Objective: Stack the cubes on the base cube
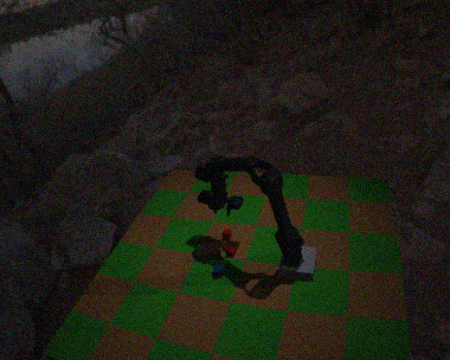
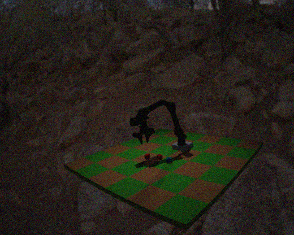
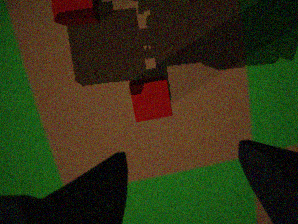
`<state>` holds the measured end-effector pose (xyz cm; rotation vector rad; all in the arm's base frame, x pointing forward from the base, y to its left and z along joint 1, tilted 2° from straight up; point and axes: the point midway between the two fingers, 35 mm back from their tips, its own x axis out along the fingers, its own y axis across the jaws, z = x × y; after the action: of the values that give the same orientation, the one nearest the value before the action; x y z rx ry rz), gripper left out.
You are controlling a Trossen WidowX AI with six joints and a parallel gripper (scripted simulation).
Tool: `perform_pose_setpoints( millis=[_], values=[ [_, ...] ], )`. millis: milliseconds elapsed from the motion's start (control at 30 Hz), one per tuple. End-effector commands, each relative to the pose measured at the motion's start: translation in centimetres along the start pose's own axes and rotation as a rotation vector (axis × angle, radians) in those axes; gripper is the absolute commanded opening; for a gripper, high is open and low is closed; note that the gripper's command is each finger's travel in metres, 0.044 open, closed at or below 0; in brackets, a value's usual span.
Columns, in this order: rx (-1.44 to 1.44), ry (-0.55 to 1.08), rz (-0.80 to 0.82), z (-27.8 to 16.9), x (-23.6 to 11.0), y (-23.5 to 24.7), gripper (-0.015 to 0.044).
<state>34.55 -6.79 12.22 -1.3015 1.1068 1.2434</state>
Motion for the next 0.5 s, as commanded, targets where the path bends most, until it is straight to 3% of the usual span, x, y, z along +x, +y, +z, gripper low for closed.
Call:
perform_pose_setpoints(
  millis=[0, 133, 367, 467],
  values=[
    [-0.078, 0.003, 0.064, 0.6, 0.7, 0.6, 0.0265],
    [-0.078, 0.003, 0.064, 0.6, 0.8, 0.6, 0.0265],
    [-0.078, 0.003, 0.064, 0.6, 6.3, 0.9, 0.0265],
    [-0.078, 0.003, 0.064, 0.6, 6.9, 1.0, 0.0265]
  ],
)
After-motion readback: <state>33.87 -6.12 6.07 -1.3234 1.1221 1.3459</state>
